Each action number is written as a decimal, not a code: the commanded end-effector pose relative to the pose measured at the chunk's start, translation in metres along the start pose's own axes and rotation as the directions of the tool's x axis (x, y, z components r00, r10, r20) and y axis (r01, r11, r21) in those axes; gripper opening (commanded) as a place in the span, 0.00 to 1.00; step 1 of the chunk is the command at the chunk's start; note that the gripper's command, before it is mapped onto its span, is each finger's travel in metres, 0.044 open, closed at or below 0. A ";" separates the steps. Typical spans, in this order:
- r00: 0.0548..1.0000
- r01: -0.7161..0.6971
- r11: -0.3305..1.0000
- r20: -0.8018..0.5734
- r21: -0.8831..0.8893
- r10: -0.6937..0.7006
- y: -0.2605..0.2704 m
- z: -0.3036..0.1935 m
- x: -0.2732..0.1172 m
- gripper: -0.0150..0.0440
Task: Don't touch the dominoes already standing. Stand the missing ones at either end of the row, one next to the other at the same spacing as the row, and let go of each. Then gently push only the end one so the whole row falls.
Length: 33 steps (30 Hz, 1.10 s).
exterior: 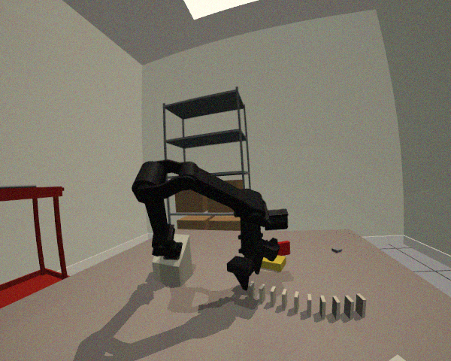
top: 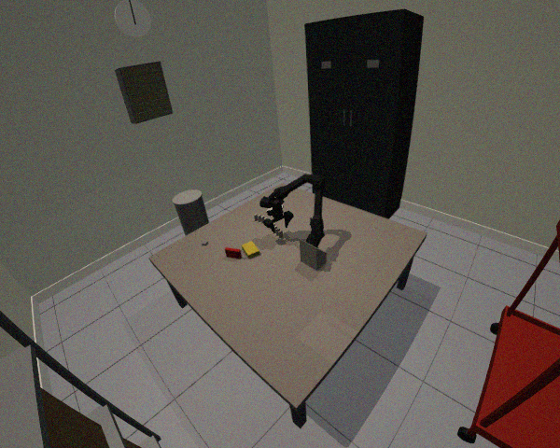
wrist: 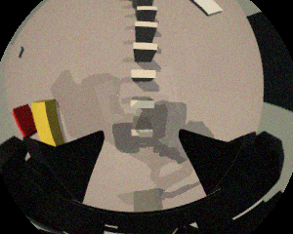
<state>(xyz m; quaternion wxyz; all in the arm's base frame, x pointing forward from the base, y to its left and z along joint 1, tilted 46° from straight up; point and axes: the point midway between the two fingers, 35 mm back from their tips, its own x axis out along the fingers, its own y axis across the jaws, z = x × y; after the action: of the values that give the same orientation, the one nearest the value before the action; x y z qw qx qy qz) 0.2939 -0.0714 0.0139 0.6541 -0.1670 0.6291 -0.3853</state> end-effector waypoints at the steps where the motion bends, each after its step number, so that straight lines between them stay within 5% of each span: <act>1: 1.000 -0.021 1.000 0.016 0.010 0.020 0.004 0.003 -0.062 1.00; 4: 1.000 -0.015 1.000 0.014 0.012 0.014 0.000 -0.003 -0.101 1.00; 10: 1.000 -0.014 1.000 0.014 0.012 0.014 -0.001 -0.004 -0.103 1.00; 15: 1.000 -0.008 0.952 0.015 -0.305 0.013 0.001 -0.010 -0.090 0.78; 20: 1.000 0.003 0.714 0.016 -0.700 0.011 0.002 -0.021 -0.071 0.56; 27: 1.000 0.016 0.142 0.017 -0.990 0.007 0.002 -0.038 -0.045 0.25; 29: 1.000 0.017 0.022 0.017 -1.000 0.007 0.002 -0.042 -0.040 0.25; 33: 1.000 0.017 0.006 0.017 -1.000 0.007 0.002 -0.042 -0.039 0.25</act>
<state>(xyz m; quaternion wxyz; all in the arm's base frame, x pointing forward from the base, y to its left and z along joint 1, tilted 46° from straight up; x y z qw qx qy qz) 0.2686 -0.0216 0.0428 0.4424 -0.5177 0.7300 0.0572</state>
